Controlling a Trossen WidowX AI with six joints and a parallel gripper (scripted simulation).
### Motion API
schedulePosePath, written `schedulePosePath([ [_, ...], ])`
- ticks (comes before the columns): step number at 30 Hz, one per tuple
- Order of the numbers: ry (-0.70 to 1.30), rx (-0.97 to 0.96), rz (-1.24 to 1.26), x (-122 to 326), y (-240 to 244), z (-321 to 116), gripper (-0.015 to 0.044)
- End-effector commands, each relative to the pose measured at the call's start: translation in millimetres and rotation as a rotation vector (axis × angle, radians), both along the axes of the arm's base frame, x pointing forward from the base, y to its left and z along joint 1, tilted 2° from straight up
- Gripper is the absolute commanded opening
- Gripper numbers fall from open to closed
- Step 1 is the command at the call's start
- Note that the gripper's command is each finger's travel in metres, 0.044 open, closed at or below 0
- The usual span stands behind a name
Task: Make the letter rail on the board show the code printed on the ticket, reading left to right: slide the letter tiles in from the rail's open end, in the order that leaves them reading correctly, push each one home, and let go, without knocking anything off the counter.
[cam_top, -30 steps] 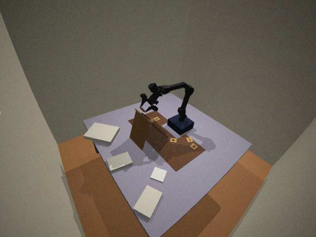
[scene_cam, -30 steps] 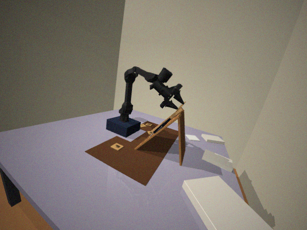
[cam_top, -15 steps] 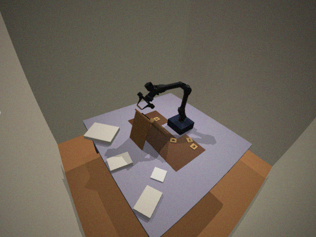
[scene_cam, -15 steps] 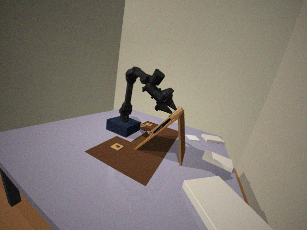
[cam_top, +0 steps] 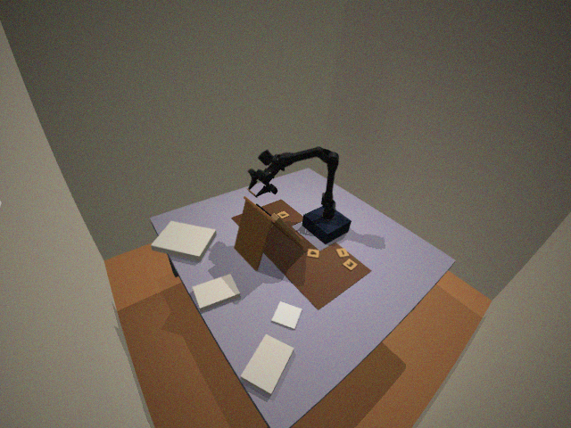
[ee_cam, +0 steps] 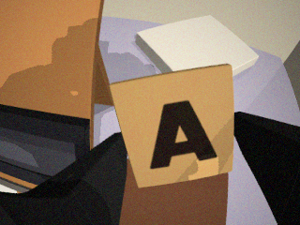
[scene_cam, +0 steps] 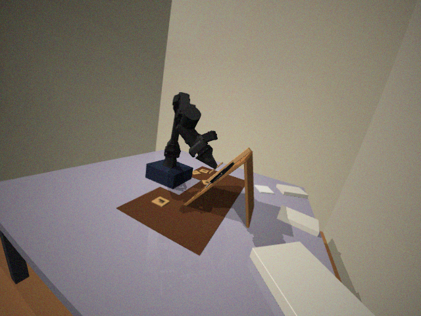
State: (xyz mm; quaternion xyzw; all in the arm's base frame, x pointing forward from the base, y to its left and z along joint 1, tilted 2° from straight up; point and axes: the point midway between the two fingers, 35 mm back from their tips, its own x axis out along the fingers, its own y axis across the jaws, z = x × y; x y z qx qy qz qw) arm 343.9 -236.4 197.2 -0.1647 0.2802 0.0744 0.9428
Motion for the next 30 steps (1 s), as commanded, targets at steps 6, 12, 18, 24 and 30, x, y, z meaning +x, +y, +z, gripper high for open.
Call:
schedulePosePath([
  [6, 0.032, 0.244, -0.17, -38.0, -36.8, -31.5, 0.0],
  [12, 0.033, 0.263, -0.183, -40.0, -39.3, -34.4, 0.0],
  [18, 0.03, 0.263, -0.183, -4.4, -37.5, -58.2, 0.0],
  [24, 0.03, 0.263, -0.183, -0.5, -36.9, -59.9, 0.0],
  [30, 0.03, 0.263, -0.183, -0.2, -37.2, -59.2, 0.0],
])
